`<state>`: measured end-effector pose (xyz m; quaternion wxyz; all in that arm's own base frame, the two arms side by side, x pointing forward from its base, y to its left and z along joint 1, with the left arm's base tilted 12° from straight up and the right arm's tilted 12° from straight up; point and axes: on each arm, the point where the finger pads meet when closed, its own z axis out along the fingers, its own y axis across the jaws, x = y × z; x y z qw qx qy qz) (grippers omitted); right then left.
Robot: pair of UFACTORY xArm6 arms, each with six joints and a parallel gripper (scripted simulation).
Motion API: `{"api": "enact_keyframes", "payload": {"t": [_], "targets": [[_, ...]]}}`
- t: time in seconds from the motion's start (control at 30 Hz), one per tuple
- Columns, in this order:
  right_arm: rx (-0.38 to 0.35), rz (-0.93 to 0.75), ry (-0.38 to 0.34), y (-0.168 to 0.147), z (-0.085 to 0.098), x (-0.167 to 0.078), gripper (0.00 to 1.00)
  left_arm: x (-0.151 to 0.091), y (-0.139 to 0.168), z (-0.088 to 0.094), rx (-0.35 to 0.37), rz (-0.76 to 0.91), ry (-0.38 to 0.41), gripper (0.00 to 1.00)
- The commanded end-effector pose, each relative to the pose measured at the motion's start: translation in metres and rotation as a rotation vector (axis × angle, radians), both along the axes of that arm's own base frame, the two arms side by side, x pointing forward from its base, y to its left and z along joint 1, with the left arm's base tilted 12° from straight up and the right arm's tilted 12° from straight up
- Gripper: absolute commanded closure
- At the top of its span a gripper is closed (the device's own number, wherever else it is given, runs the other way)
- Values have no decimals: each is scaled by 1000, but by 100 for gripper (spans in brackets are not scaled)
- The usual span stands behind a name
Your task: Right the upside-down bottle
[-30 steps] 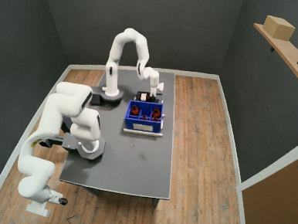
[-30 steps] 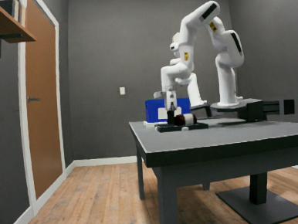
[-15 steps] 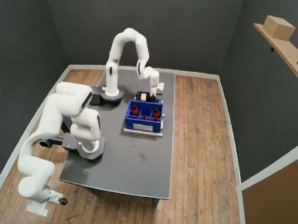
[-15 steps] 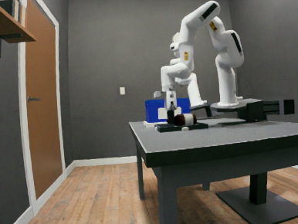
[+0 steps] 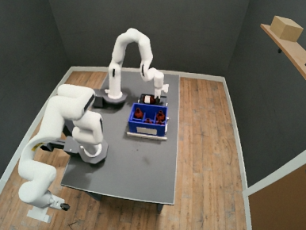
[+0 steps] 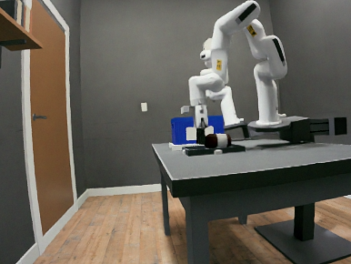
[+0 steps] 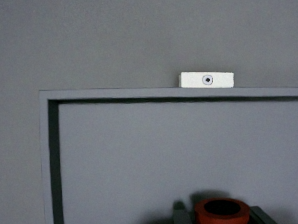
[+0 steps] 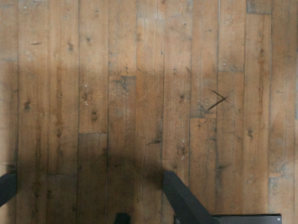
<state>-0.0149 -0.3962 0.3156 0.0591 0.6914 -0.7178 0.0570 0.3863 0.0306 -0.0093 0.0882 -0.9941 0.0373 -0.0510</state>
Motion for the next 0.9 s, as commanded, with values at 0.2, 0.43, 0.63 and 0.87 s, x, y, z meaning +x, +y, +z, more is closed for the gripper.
{"api": "enact_keyframes", "payload": {"t": [0.2, 0.43, 0.63, 0.87], "targets": [[-4, 0, 0, -1, 2, 0, 0, 1, -1, 9, 0, 0, -3, 67], [-4, 0, 0, -1, 2, 0, 0, 0, -3, 17, 0, 0, -3, 67], [-4, 0, 0, -1, 2, 0, 0, -1, -4, 24, 0, 0, -3, 67], [-4, 0, 0, -1, 2, 0, 0, -4, -6, 36, 0, 0, -3, 67]]}}
